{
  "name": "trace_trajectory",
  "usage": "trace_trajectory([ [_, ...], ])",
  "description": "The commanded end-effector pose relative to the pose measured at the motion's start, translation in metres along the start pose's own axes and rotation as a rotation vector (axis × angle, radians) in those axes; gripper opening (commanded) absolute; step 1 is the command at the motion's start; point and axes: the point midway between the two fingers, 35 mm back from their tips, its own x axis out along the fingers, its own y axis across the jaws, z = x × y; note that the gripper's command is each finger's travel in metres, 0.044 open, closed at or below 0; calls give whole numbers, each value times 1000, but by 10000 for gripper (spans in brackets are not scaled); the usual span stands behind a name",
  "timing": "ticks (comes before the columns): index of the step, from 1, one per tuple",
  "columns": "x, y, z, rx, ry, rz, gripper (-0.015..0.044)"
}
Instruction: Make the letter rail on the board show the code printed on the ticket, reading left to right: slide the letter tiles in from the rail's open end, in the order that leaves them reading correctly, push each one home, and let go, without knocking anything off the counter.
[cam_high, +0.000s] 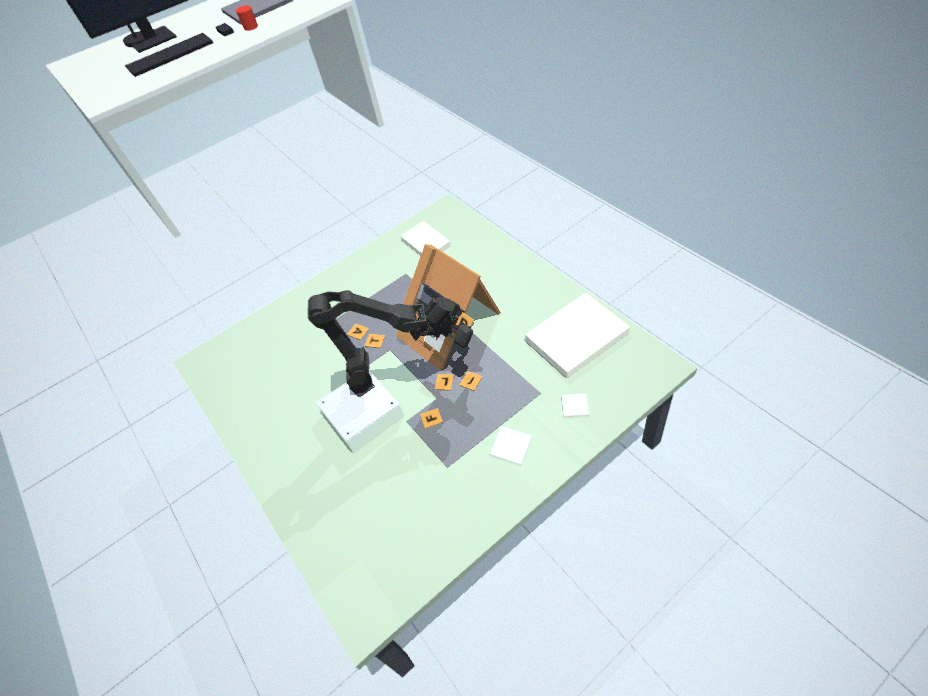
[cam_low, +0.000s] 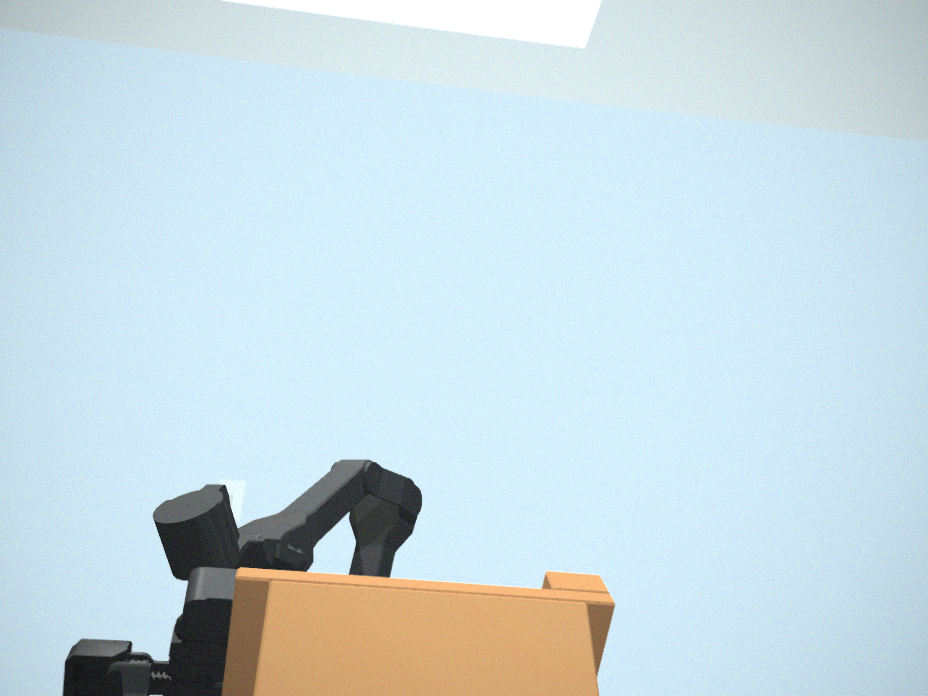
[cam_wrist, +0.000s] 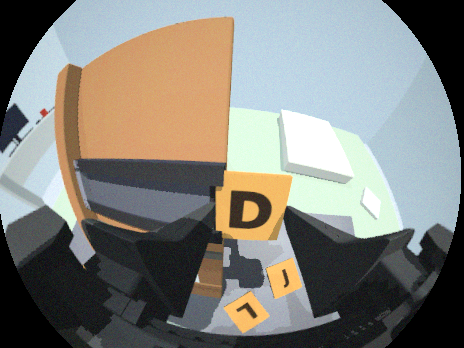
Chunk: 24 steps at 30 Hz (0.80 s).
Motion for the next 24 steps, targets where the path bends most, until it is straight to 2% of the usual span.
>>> trace_trajectory([
  [1,0,2,1,4,-2,-2,0],
  [24,0,14,1,4,-2,-2,0],
])
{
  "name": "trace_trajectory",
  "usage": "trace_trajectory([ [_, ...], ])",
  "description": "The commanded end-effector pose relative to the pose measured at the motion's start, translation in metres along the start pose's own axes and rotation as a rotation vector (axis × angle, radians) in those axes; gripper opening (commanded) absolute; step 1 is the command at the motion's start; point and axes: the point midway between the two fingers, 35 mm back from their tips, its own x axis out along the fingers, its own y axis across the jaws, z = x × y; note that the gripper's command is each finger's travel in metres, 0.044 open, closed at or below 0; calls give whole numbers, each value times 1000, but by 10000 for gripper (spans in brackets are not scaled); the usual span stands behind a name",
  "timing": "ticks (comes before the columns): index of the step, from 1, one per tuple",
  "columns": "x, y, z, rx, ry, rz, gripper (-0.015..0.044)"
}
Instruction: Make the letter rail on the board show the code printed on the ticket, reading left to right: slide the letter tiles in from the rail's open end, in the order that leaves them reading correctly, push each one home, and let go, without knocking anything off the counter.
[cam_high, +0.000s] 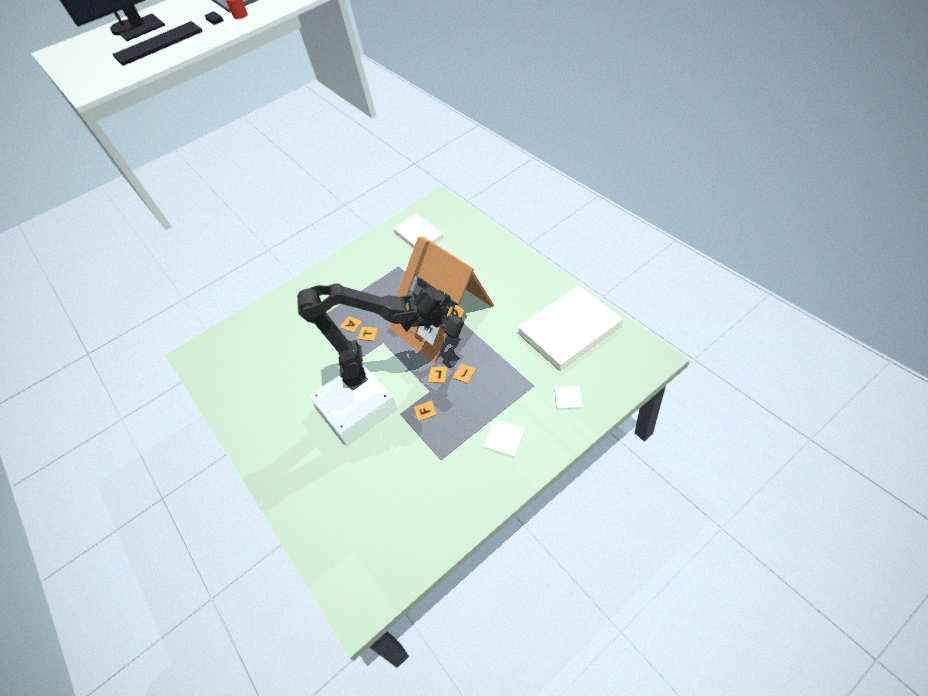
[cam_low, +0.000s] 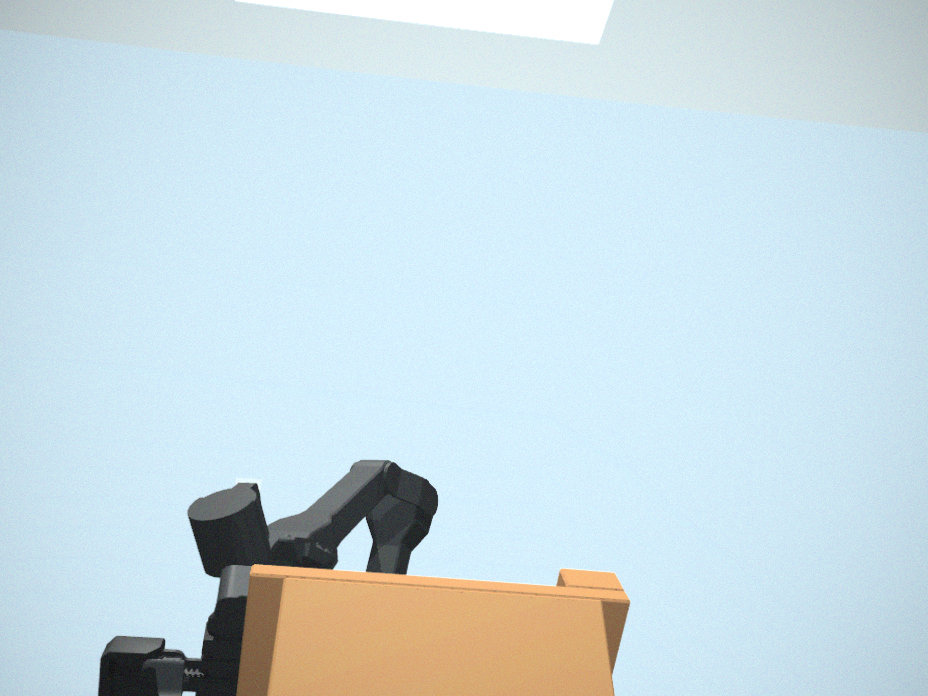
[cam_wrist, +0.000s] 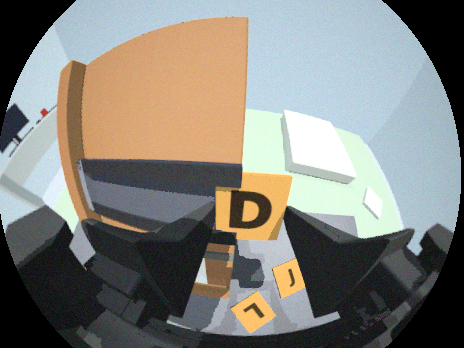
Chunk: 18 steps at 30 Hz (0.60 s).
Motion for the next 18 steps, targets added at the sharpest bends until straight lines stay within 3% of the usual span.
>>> trace_trajectory([
  [1,0,2,1,4,-2,-2,0],
  [18,0,11,1,4,-2,-2,0],
])
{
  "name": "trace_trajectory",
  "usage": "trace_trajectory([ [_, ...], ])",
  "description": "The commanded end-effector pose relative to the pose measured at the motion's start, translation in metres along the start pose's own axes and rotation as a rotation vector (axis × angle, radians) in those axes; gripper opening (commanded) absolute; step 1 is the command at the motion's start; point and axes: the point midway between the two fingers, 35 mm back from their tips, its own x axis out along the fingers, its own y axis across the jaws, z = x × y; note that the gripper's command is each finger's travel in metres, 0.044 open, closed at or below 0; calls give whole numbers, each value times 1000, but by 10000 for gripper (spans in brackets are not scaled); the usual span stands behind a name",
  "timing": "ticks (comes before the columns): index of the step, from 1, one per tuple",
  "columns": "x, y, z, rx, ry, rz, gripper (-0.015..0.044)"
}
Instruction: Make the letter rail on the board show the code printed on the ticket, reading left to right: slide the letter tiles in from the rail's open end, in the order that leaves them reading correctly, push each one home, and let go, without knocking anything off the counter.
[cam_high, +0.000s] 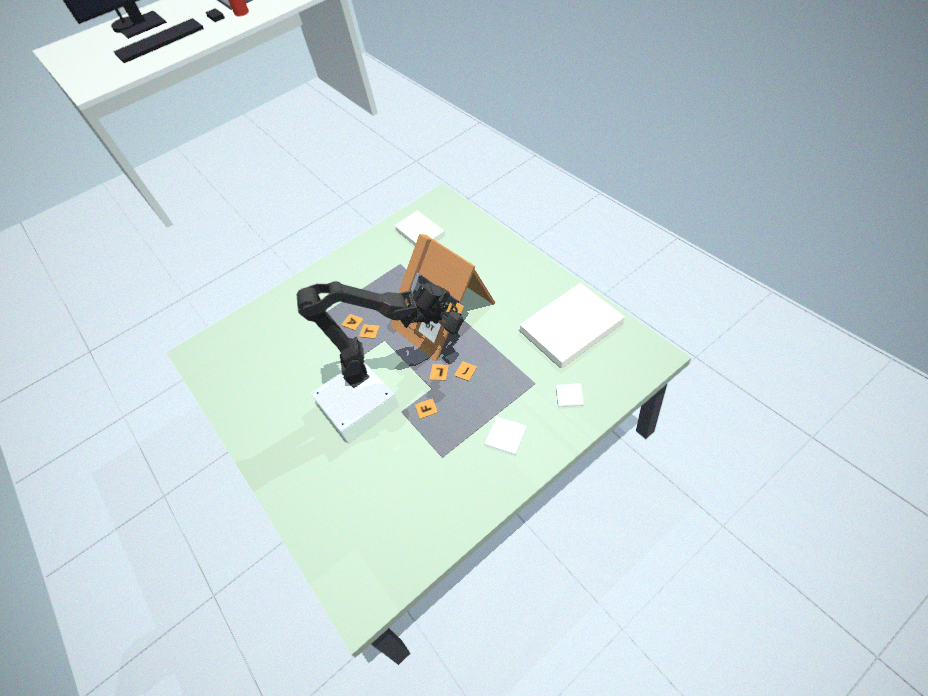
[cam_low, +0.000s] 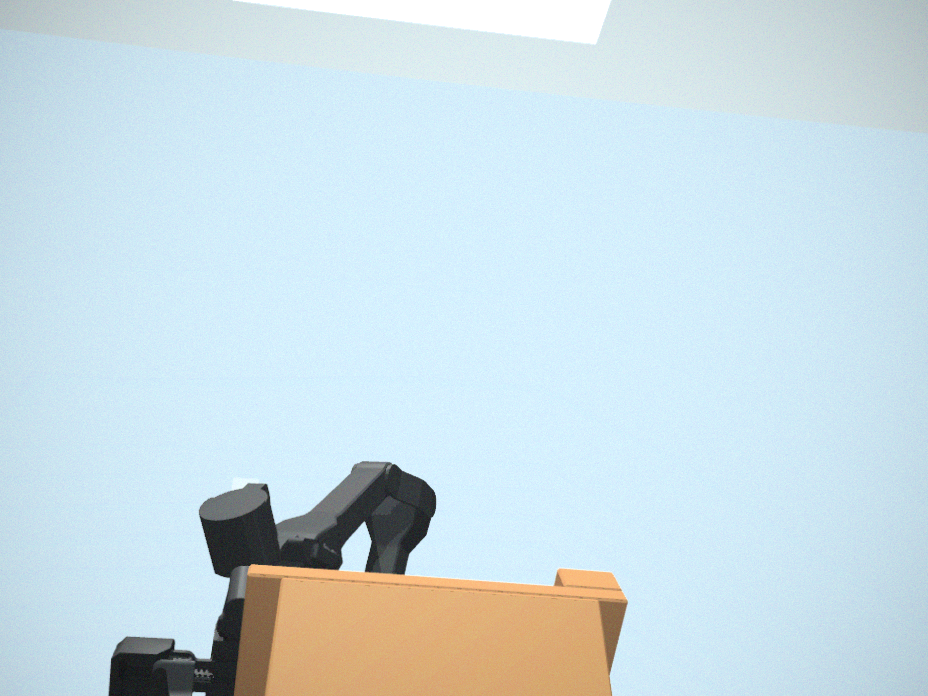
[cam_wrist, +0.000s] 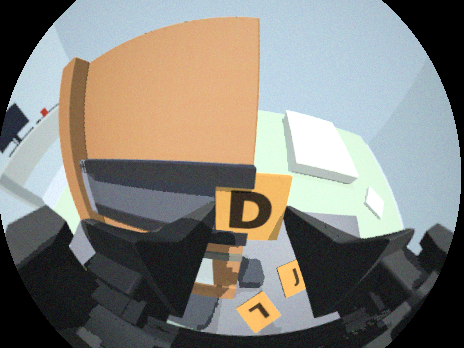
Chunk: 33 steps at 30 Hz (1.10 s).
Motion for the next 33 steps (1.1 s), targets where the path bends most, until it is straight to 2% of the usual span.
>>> trace_trajectory([
  [1,0,2,1,4,-2,-2,0],
  [33,0,18,1,5,-3,-1,0],
])
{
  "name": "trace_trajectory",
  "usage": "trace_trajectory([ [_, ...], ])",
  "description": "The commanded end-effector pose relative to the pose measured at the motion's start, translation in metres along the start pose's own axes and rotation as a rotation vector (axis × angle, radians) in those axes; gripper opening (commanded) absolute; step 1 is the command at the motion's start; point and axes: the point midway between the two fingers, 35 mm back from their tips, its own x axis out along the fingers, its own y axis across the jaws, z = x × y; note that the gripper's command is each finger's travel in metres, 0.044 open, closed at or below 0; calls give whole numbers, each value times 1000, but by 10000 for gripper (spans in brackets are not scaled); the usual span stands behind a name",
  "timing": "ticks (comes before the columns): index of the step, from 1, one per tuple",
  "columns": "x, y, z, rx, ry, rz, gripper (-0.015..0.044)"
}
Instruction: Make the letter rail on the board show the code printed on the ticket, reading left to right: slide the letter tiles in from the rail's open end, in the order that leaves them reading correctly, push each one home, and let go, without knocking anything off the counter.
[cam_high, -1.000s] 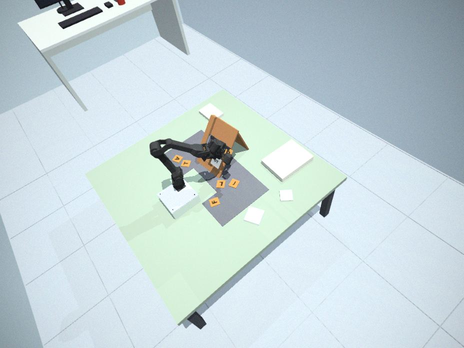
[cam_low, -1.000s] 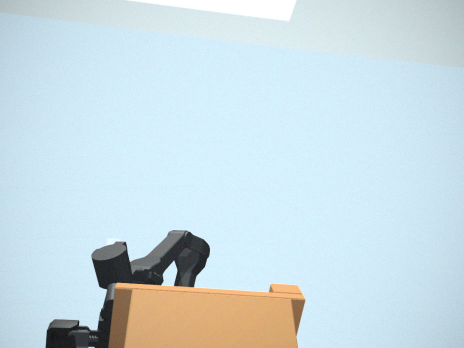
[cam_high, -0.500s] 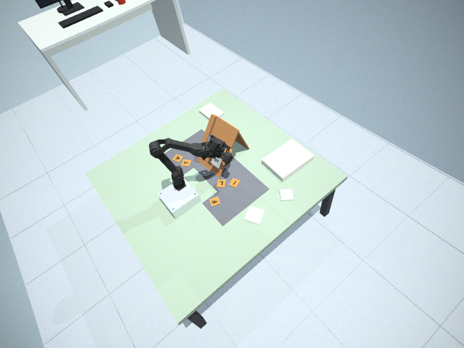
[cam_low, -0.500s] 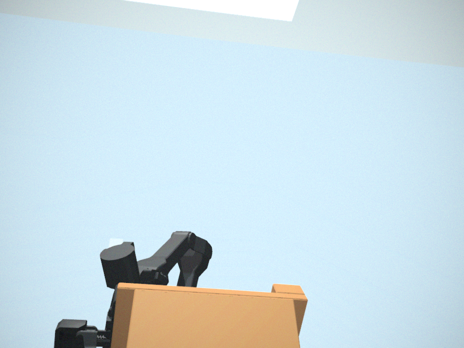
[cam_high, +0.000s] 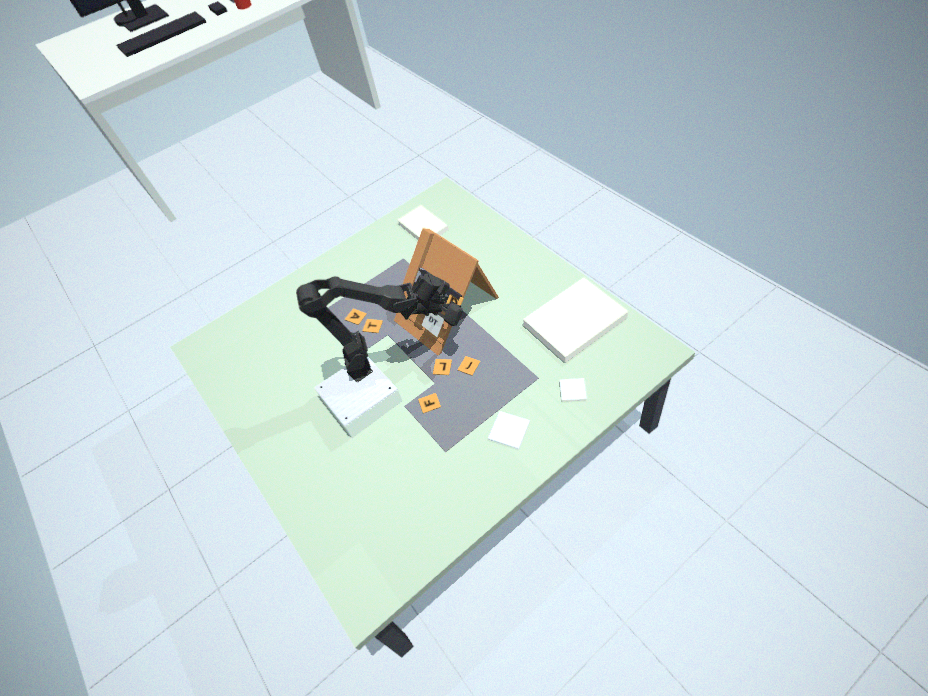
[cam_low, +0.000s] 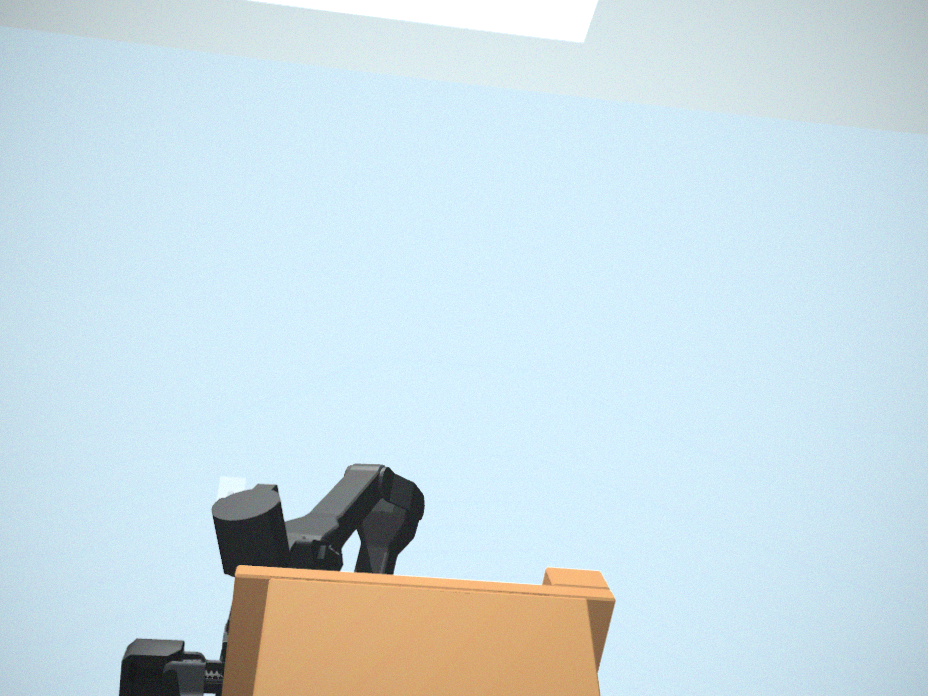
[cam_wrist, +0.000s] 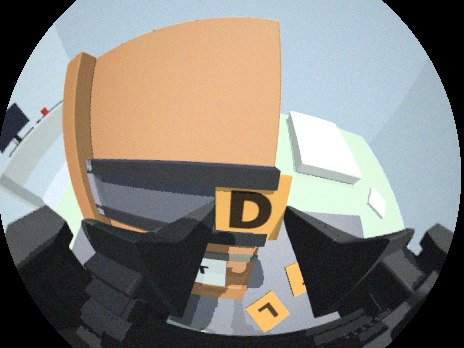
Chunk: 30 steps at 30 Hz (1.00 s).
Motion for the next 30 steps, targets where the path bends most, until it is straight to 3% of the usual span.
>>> trace_trajectory([
  [1,0,1,0,4,-2,-2,0],
  [30,0,17,0,5,-2,-2,0],
])
